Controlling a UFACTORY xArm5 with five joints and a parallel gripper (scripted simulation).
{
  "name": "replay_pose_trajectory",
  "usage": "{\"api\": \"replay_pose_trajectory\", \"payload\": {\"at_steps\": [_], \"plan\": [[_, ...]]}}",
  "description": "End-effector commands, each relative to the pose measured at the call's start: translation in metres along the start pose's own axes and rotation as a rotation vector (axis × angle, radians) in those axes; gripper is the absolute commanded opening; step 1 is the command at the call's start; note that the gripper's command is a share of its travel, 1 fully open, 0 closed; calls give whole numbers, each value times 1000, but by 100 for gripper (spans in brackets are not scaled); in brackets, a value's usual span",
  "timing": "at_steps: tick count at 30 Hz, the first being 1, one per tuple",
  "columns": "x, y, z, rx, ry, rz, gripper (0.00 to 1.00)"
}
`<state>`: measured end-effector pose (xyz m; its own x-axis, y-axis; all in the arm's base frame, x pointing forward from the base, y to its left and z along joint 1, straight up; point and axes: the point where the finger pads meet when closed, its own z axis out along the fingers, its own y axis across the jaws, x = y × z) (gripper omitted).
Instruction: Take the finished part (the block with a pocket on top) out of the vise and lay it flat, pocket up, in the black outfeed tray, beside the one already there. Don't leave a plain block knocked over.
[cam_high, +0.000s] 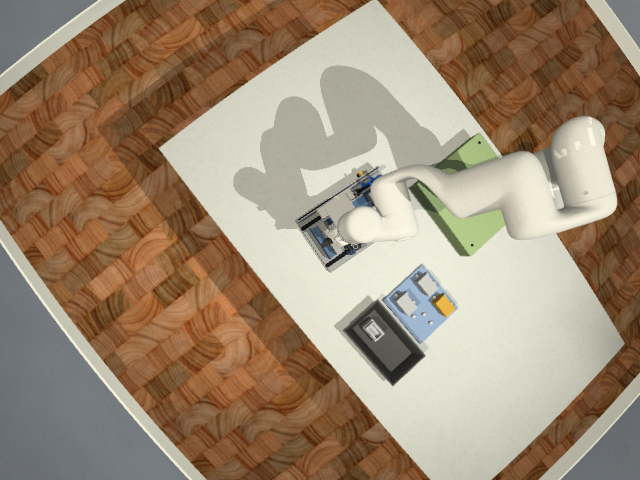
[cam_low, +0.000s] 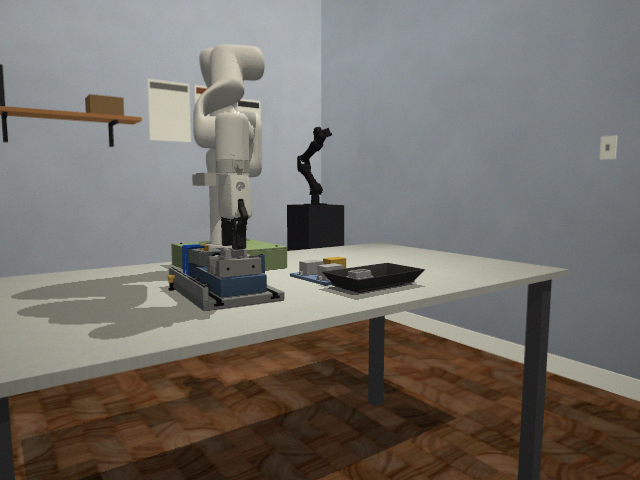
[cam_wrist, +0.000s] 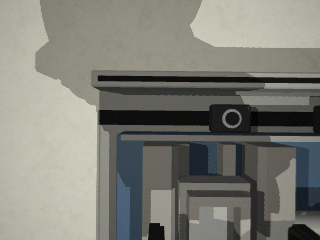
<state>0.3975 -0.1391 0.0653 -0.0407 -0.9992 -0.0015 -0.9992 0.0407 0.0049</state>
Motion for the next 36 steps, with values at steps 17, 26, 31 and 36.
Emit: {"api": "replay_pose_trajectory", "payload": {"at_steps": [17,26,31,36], "plan": [[0,-1,1,4,1,0,69],[0,-1,4,4,1,0,69],[0,-1,5,4,1,0,69],[0,-1,7,4,1,0,69]]}}
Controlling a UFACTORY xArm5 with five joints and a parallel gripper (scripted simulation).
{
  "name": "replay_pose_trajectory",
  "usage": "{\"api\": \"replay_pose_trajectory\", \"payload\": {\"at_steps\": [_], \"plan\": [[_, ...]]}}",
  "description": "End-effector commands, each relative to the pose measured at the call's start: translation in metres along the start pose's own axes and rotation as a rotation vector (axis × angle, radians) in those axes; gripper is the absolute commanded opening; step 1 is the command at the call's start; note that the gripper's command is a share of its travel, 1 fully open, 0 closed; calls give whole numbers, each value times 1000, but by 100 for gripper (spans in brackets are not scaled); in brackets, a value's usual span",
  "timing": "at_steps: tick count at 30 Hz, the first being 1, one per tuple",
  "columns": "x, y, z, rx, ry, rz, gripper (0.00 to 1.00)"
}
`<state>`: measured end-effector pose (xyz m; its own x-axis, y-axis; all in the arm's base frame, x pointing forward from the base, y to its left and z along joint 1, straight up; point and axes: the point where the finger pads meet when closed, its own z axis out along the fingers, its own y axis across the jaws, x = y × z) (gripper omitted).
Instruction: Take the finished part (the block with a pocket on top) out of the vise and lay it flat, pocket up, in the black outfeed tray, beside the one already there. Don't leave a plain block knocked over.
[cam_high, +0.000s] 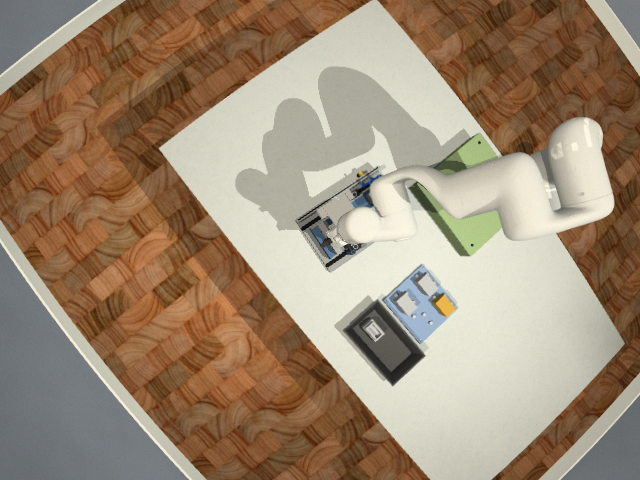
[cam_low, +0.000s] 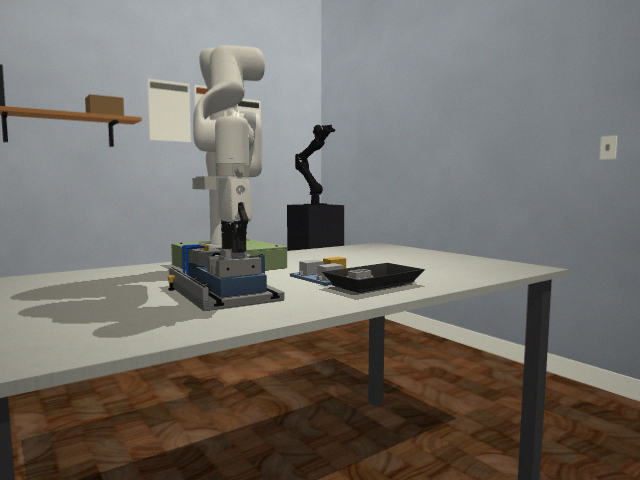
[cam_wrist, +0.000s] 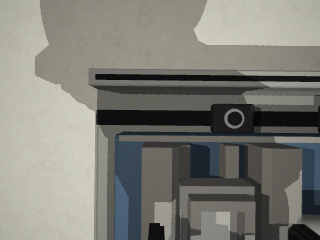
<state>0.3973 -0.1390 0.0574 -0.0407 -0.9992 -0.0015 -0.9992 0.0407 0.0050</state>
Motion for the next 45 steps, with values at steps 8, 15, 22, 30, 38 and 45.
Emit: {"api": "replay_pose_trajectory", "payload": {"at_steps": [8,15,22,30,38,45], "plan": [[0,-1,2,4,1,0,69],[0,-1,4,4,1,0,69],[0,-1,5,4,1,0,69],[0,-1,5,4,1,0,69],[0,-1,5,4,1,0,69],[0,-1,5,4,1,0,0]]}}
